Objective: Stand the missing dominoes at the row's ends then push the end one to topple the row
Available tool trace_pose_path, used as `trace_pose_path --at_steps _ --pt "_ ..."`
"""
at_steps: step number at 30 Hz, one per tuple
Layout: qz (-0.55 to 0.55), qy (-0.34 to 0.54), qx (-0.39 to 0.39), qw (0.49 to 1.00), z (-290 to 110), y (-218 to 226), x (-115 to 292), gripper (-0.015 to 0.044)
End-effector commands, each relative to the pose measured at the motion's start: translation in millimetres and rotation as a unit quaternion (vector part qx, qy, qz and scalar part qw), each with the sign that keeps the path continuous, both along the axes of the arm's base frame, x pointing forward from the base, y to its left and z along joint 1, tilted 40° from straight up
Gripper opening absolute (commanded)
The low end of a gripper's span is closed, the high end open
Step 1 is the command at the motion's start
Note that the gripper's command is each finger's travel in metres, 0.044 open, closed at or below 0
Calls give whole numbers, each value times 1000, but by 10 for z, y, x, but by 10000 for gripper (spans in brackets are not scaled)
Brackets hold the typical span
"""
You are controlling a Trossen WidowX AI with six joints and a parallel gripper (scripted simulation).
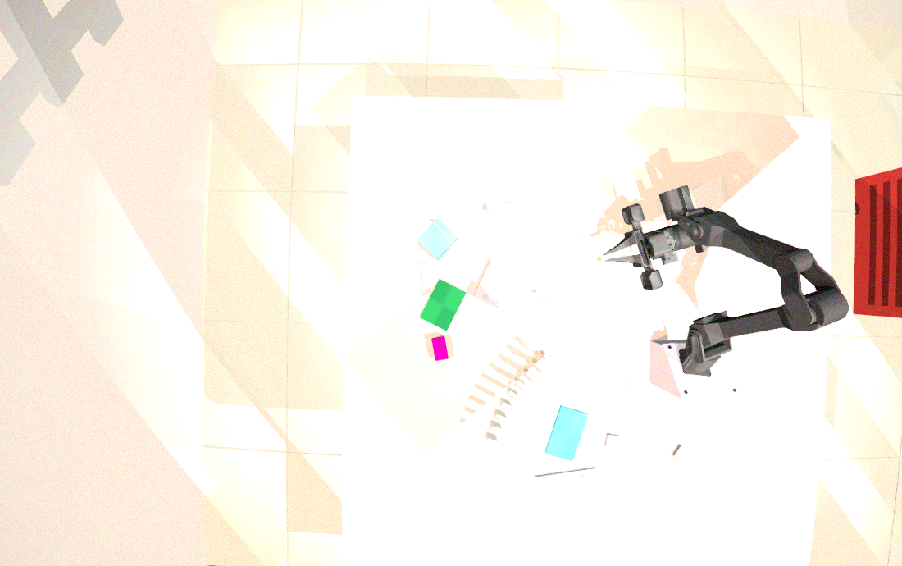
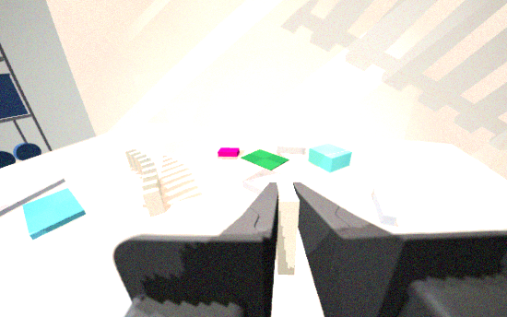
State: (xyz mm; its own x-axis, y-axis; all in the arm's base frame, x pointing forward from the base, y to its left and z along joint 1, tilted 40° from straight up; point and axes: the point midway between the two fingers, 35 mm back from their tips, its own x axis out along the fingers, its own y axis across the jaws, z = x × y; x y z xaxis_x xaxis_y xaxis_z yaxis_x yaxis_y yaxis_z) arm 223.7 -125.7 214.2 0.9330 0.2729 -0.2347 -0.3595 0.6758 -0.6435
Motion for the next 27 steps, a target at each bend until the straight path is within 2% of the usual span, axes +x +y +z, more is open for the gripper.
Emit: trace_pose_path --at_steps 1,27 --pt "1 -1 0 1000 -9 8 -3 28" --pt "-1 3 3 1000 -561 -500 162 28"
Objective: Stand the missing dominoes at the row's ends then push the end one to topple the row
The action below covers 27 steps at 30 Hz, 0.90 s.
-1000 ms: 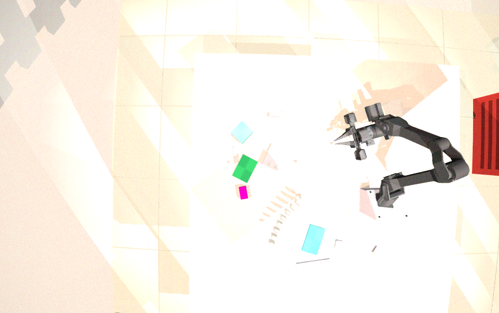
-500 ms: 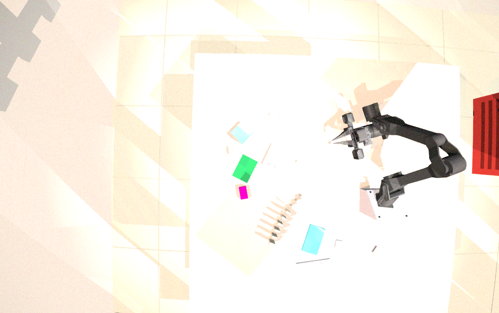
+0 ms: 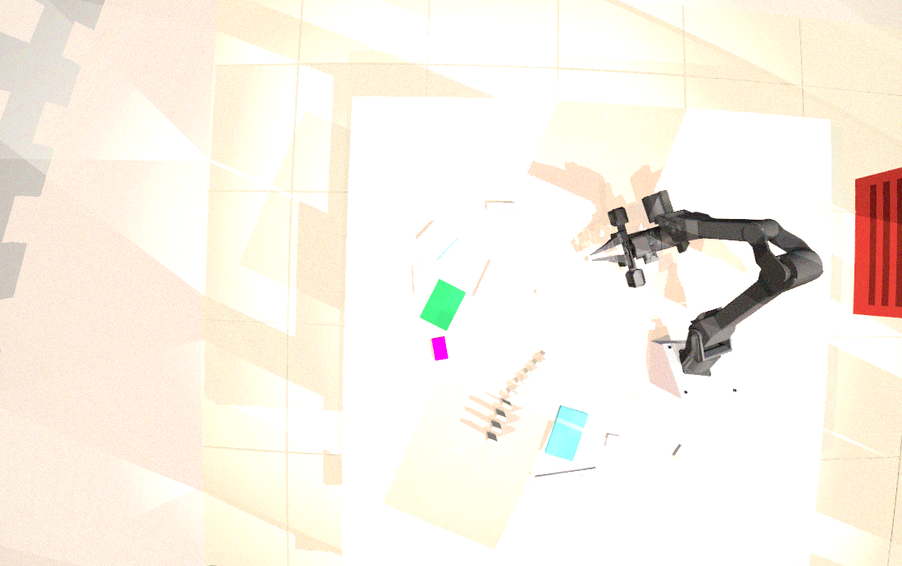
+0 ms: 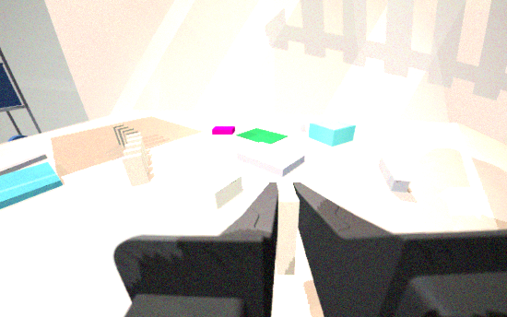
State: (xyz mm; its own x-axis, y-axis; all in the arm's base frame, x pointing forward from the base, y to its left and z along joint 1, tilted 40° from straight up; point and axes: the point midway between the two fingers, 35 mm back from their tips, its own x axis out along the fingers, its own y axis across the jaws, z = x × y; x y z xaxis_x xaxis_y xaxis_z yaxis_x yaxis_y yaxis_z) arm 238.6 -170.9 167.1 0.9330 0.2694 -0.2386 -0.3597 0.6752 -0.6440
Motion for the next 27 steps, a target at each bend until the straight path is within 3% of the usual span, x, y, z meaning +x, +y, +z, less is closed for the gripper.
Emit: trace_pose_path --at_steps 1,11,23,27 --pt "0 2 5 1000 -118 -68 18 28" --pt "1 0 2 1000 -386 -223 55 28" --pt "2 -1 2 1000 -403 -232 57 28" --pt "2 -1 2 1000 -403 -232 57 133"
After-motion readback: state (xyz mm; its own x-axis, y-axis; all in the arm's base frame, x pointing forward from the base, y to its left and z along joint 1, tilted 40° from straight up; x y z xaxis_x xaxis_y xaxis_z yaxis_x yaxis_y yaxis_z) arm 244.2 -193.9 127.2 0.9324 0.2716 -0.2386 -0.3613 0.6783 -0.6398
